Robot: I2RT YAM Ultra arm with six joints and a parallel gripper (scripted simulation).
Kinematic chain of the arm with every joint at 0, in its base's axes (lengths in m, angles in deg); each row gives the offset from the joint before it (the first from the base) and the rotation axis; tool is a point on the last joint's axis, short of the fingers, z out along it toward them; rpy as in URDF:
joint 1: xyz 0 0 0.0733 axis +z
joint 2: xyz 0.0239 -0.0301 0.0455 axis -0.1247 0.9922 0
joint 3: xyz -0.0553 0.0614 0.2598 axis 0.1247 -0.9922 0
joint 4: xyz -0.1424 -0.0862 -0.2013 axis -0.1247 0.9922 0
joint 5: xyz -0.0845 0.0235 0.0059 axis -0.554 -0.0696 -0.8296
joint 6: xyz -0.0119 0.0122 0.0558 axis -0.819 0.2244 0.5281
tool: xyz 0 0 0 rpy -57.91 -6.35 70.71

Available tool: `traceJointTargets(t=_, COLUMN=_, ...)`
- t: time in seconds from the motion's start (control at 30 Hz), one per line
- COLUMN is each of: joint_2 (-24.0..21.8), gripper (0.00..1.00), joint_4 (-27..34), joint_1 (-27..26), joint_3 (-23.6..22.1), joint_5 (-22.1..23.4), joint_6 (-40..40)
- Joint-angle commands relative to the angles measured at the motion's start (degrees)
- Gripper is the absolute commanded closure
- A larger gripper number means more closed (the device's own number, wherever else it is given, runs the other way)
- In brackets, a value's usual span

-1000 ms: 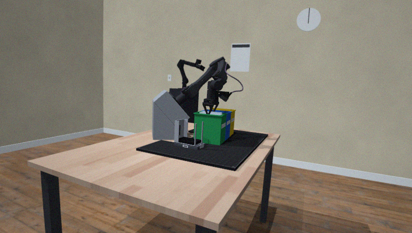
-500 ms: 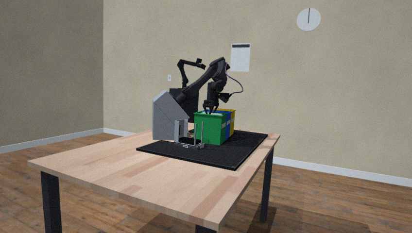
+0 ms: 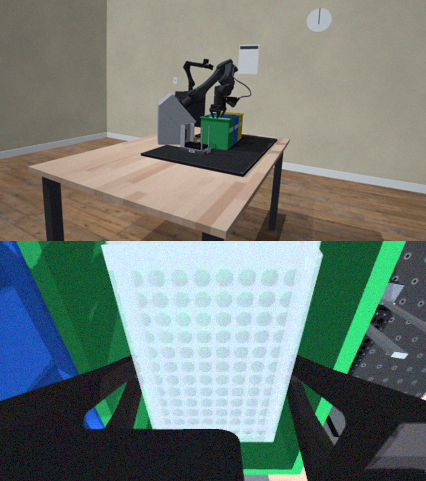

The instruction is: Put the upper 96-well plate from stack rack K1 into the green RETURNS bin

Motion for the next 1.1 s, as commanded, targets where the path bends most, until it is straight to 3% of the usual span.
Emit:
traceJointTargets(t=0.0, joint_2=0.0, gripper=1.0, joint_4=-1.7, joint_1=-0.7, joint_3=0.1, joint_5=0.1, joint_6=0.5)
traceJointTargets(t=0.27, joint_2=-0.5, gripper=1.0, joint_4=-1.0, joint_1=-0.5, joint_3=0.2, joint_5=0.1, joint_6=0.1)
traceJointTargets(t=0.3, joint_2=-0.5, gripper=0.01, joint_4=-1.0, joint_1=-0.5, joint_3=0.2, joint_5=0.1, joint_6=0.1)
traceJointTargets(t=1.07, joint_2=-0.5, gripper=0.01, joint_4=-1.0, joint_1=-0.5, joint_3=0.2, joint_5=0.1, joint_6=0.1)
